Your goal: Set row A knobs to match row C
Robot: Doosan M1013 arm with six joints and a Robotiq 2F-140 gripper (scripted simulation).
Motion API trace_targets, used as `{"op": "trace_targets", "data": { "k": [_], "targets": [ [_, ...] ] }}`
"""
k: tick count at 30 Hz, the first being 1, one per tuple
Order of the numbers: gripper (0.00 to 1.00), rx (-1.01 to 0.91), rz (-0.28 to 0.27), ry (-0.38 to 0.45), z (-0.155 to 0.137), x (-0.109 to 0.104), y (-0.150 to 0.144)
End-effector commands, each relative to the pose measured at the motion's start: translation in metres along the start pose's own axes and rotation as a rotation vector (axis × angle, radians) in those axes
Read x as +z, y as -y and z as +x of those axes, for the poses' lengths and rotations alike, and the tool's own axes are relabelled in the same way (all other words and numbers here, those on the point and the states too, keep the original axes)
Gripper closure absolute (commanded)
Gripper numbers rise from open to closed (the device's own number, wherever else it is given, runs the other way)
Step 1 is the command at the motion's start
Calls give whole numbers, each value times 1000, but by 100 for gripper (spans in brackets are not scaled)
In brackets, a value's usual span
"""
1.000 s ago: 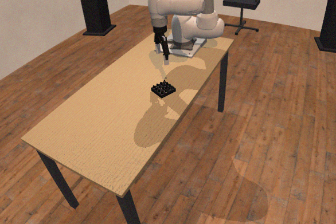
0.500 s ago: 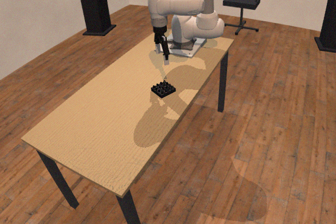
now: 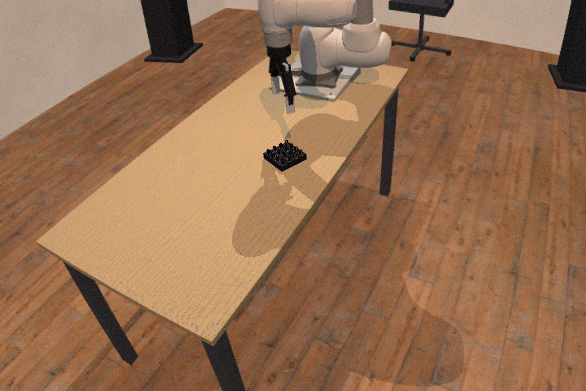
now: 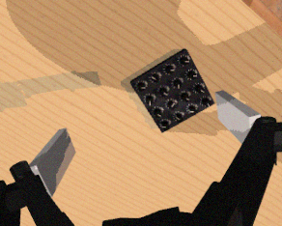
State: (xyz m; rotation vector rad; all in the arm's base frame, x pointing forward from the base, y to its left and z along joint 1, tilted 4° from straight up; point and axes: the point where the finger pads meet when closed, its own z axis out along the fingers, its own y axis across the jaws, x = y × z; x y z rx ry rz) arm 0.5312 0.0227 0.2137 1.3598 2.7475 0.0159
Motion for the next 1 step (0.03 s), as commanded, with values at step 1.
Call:
{"op": "trace_targets", "data": {
  "k": [1],
  "targets": [
    [0, 0, 0, 0, 0, 0, 0]
  ]
}}
